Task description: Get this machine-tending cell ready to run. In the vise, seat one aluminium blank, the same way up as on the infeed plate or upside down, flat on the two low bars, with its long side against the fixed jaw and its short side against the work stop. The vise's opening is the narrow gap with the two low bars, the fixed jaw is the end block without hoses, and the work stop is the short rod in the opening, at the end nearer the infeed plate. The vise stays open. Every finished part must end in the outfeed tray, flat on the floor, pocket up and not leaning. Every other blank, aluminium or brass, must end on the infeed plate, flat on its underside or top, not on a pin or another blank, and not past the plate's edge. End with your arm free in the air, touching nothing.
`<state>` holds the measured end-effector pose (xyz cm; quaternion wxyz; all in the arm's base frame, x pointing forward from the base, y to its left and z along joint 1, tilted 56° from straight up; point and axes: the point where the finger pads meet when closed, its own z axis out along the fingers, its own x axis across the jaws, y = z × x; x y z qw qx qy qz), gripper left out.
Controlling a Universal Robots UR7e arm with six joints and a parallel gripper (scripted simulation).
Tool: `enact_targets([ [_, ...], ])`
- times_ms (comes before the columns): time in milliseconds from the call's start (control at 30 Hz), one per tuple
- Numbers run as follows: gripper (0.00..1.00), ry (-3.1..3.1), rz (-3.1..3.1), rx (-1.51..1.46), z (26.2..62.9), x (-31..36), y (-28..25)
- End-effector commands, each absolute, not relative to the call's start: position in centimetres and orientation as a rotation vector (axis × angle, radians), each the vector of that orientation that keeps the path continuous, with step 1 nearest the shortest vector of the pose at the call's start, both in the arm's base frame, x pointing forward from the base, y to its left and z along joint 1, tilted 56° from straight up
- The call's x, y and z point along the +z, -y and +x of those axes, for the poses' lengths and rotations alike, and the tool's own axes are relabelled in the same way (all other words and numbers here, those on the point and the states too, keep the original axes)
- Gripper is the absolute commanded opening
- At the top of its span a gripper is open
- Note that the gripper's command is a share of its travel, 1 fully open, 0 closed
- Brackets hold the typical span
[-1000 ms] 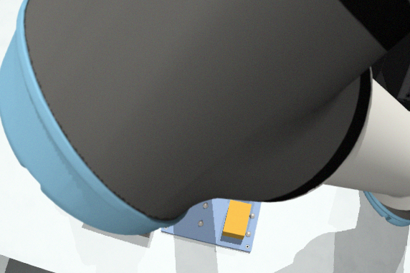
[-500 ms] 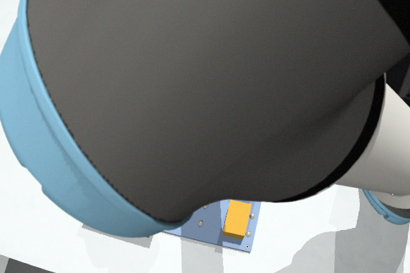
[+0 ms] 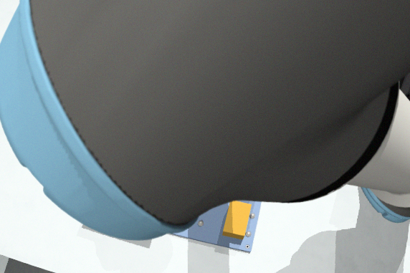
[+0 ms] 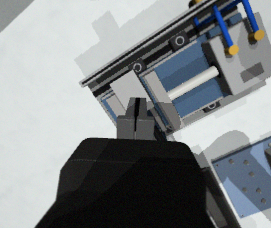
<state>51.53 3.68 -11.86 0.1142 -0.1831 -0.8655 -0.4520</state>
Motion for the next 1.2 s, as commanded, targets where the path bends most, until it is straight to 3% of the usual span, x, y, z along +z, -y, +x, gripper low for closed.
enact_targets([
  [0, 0.00, 2.625, -0.329, -1.390, 50.7, -12.1, -3.4],
  [633, 0.00, 2.783, 0.163, -1.487, 49.1, -12.5, -3.3],
  [1167, 0.00, 2.797, 0.228, -1.497, 48.9, -12.6, -3.3],
])
